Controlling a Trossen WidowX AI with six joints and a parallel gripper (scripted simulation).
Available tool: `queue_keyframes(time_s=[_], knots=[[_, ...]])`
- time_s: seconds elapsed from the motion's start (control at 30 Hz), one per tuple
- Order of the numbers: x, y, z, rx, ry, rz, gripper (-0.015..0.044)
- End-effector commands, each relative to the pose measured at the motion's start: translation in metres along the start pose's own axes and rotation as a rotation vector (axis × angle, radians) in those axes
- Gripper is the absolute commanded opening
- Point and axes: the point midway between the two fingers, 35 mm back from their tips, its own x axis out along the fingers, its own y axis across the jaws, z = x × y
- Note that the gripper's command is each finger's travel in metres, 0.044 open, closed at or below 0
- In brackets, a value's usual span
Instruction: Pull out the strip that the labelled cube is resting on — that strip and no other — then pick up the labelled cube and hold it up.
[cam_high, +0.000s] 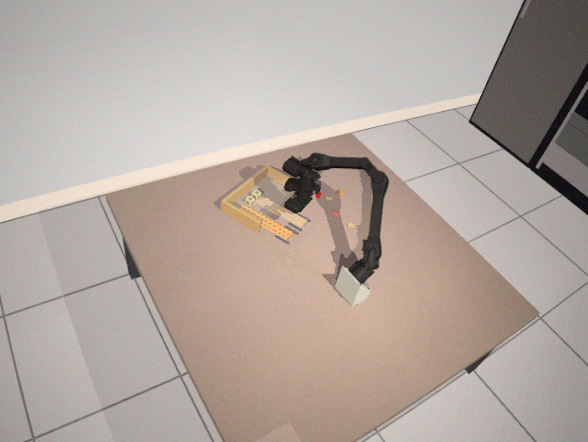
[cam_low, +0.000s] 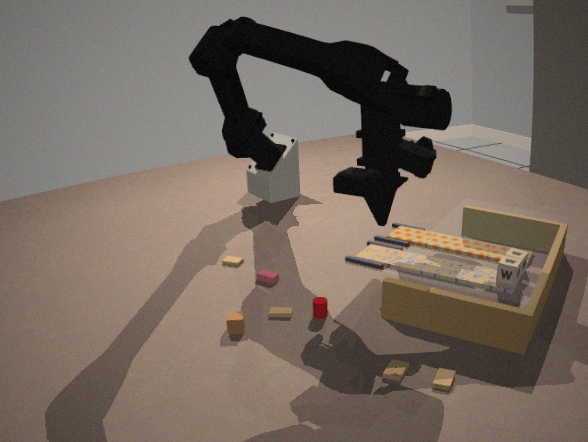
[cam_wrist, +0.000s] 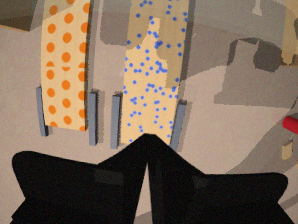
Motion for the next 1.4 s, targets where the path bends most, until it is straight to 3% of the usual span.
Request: queue_keyframes(time_s=[0.0,0.83,1.37], knots=[[0.009,0.002,-0.001,-0.011,0.008,0.001,0.0000],[0.048,0.002,-0.007,-0.010,0.010,-0.002,0.0000],[0.049,0.002,-0.007,-0.010,0.010,-0.003,0.0000]])
